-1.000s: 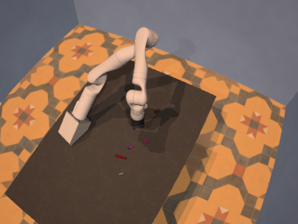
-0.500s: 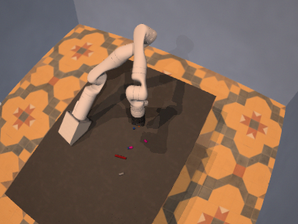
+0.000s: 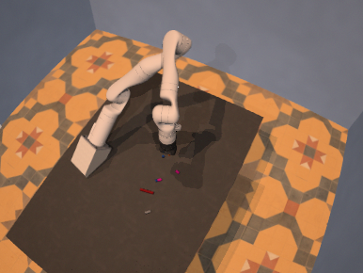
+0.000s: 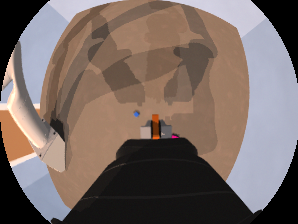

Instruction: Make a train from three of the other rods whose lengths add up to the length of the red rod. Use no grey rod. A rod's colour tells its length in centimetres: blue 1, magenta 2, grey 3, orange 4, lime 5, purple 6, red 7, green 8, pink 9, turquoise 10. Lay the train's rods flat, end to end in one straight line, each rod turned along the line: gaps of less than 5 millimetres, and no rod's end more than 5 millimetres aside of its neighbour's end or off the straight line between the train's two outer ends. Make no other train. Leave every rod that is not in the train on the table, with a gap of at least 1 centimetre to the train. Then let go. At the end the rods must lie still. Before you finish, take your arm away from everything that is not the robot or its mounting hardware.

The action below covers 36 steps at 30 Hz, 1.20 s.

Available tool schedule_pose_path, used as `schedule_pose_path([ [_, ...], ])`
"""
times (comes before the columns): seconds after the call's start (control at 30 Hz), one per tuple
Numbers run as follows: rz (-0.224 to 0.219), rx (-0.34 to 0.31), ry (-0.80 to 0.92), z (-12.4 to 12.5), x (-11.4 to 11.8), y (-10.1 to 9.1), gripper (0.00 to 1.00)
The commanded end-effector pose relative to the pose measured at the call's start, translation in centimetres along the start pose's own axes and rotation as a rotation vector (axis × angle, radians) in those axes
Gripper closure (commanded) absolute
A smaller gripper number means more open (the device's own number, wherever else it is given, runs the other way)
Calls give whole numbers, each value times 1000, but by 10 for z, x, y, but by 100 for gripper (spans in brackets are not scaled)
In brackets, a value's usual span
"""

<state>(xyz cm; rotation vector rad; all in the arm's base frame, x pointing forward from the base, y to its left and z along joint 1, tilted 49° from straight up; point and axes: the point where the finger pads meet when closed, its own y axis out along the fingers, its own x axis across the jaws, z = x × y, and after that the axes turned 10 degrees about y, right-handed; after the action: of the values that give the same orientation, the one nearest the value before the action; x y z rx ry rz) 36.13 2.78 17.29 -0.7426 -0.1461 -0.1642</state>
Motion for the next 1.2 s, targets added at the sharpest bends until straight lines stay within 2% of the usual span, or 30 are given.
schedule_pose_path([
  [0.0,1,1,60,-7,2,0,76],
  [0.33,0,4,471,-43,14,0,76],
  [0.4,0,4,471,-43,14,0,76],
  [0.77,1,0,906,-88,20,0,76],
  [0.9,2,-2,991,-97,21,0,76],
  [1.17,2,-3,1034,-102,21,0,76],
])
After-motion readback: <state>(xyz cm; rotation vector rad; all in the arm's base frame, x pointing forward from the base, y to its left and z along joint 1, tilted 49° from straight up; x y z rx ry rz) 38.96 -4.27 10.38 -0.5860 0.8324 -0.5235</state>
